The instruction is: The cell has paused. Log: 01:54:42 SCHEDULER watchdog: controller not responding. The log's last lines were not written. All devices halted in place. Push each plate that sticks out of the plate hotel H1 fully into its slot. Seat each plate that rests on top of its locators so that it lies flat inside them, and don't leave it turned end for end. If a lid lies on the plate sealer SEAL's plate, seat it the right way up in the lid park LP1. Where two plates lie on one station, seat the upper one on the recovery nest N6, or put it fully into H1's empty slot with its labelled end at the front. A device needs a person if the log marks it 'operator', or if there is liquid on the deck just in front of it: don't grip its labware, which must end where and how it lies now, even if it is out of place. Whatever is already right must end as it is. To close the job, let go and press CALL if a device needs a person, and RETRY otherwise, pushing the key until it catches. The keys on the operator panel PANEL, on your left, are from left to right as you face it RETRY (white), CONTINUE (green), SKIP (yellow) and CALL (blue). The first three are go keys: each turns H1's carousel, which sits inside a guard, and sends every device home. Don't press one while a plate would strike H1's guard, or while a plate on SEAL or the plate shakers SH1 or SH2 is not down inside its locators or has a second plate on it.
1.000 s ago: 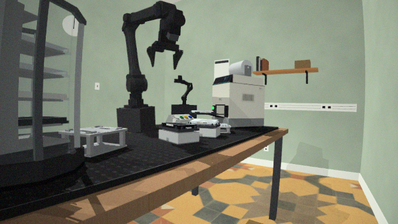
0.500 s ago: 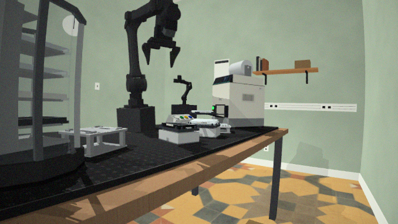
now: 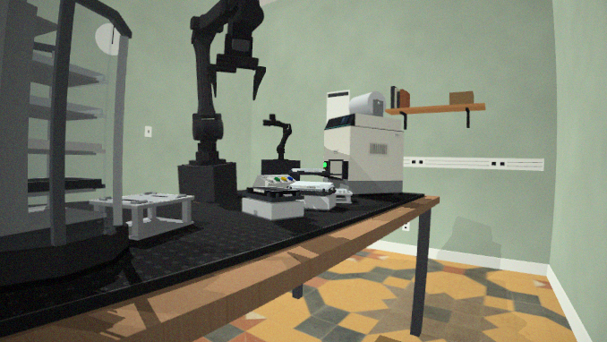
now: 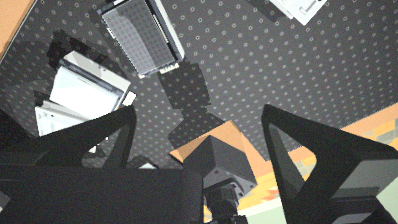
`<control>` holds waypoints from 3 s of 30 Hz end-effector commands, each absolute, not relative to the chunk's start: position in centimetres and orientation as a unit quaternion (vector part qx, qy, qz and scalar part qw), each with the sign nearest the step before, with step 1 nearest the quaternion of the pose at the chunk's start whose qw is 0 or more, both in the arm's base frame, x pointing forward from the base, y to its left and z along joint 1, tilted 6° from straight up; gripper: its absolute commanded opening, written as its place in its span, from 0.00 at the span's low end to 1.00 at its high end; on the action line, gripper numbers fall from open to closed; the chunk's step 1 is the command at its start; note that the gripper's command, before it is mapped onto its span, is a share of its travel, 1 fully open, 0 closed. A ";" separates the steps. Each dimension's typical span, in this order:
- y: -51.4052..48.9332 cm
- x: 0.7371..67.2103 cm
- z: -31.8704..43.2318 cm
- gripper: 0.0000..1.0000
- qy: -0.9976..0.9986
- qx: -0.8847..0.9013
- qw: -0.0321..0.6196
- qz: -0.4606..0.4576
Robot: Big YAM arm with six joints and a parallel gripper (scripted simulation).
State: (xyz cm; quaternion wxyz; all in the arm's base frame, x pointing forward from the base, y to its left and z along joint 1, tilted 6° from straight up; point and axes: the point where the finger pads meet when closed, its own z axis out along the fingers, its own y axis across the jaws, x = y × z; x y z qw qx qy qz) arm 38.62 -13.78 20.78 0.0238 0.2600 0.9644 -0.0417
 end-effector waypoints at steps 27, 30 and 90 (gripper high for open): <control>-23.1 40.4 24.3 1.00 0.929 0.363 0.057 -0.039; -24.1 40.4 24.4 1.00 0.929 0.363 0.056 -0.039; -34.4 39.7 25.2 1.00 0.903 0.388 0.156 -0.100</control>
